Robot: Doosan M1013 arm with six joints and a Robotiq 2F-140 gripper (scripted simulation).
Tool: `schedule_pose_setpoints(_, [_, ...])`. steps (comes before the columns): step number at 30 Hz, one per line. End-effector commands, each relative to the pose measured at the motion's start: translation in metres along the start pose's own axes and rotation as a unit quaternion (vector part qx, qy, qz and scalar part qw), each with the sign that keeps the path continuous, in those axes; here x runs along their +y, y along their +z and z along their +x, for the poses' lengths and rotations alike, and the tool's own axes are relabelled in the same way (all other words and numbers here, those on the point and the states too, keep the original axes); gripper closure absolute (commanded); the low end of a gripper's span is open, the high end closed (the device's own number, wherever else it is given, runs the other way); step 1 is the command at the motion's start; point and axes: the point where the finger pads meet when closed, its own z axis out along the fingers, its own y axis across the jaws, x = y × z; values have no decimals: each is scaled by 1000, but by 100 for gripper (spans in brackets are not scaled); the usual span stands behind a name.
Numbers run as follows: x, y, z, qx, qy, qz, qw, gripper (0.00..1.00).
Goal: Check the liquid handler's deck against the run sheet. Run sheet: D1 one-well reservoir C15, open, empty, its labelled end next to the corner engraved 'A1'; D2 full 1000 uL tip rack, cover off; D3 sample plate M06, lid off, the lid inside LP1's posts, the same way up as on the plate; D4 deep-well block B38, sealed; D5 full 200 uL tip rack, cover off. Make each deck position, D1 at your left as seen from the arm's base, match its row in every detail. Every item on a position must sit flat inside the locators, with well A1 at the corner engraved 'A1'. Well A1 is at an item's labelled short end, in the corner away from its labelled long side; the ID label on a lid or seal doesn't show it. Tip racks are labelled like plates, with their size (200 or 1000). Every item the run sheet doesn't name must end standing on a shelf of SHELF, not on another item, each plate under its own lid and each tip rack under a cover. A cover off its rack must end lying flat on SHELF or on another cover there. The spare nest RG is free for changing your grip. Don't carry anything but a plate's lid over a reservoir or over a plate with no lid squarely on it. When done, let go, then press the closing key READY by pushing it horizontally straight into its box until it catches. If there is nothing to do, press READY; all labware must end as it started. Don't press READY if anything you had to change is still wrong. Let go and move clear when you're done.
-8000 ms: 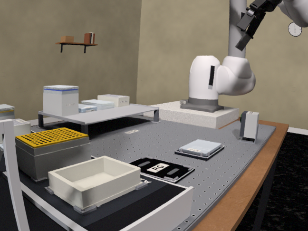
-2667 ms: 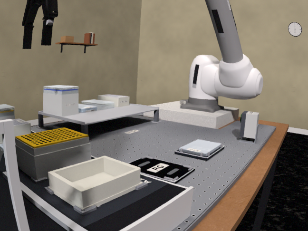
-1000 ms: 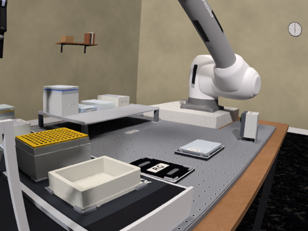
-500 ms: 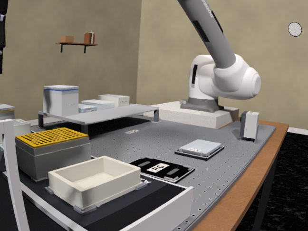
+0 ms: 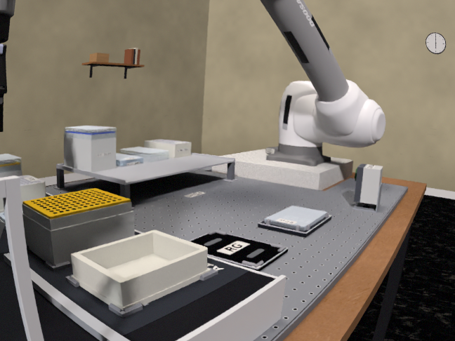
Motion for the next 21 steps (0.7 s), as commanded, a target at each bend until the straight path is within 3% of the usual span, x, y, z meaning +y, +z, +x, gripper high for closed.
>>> schedule_pose_setpoints(1, [0, 8, 0, 1, 0, 0, 1000, 21])
schedule_pose_setpoints(5, [0, 21, 0, 1, 0, 0, 1000, 21])
schedule_pose_setpoints(21, [0, 21, 0, 1, 0, 0, 1000, 21])
